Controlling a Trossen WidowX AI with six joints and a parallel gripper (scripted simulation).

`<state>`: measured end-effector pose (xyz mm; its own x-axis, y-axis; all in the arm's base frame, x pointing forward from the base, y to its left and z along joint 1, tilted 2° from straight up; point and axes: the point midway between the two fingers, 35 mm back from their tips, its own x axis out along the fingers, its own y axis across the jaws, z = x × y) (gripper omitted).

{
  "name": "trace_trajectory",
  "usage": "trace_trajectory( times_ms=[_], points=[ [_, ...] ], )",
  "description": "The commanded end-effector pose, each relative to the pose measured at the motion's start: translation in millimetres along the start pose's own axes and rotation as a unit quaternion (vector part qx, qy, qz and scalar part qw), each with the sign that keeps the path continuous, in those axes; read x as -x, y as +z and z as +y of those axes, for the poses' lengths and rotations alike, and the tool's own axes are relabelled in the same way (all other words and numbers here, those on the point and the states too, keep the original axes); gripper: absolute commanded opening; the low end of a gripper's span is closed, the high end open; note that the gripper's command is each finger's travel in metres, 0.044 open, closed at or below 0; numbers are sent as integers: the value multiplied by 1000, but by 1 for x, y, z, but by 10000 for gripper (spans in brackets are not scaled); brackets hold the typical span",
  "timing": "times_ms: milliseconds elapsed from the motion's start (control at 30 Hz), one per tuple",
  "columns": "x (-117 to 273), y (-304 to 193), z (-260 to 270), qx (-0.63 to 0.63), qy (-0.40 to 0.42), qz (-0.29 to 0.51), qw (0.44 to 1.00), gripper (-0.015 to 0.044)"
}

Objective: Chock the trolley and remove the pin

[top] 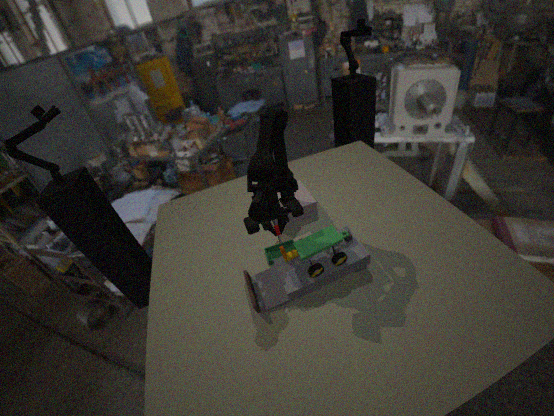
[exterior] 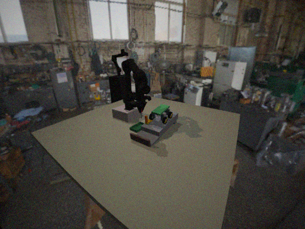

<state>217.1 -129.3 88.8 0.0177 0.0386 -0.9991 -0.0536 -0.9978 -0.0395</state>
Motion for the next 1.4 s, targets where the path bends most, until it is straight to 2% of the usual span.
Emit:
trace_trajectory(
  times_ms=[0, 667, 900, 1367],
  points=[
    [0, 1, 0, -15, 6, 0, 1000, 0],
    [-23, 29, 1, -37, 24, -6, 999, 0],
    [-44, 29, 8, -37, 87, -9, 995, 0],
    [-83, 32, 29, -37, 96, -9, 995, 0]
  ],
)
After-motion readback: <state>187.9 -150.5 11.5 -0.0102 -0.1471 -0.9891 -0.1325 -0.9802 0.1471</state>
